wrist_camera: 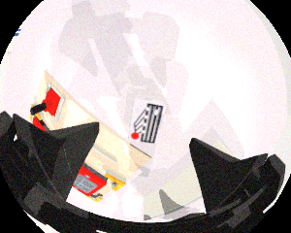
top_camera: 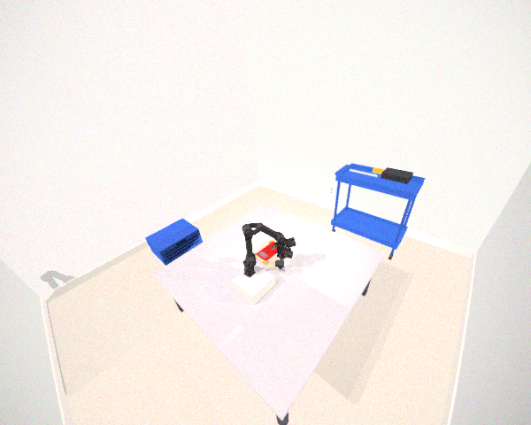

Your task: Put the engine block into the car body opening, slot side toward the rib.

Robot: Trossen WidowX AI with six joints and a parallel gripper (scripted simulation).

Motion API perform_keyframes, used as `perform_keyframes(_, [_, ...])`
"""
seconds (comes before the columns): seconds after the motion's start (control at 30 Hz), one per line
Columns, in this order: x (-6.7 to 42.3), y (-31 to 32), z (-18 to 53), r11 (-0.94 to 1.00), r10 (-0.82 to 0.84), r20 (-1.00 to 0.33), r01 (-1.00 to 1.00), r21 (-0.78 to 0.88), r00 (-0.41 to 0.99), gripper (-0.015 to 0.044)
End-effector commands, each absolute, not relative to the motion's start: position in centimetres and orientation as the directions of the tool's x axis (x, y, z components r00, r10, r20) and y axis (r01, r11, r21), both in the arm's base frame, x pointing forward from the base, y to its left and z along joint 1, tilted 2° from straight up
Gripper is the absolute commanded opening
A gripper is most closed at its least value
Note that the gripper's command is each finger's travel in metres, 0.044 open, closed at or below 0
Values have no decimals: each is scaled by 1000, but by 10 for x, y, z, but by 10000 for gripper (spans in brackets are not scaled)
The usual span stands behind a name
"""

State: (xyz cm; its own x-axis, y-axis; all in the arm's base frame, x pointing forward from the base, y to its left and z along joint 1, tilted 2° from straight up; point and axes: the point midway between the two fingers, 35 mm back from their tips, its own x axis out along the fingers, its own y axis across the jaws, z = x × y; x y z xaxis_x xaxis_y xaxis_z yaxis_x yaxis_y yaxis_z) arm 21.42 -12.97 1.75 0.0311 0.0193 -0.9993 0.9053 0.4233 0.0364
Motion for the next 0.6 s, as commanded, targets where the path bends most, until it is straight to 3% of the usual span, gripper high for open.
perform_keyframes(0.0, [214,-129,17,423,20,-999,905,36,30,440])
perform_keyframes(0.27, [214,-129,17,444,20,-999,895,36,30,440])
perform_keyframes(0.57, [214,-130,18,693,20,-999,720,35,30,440])
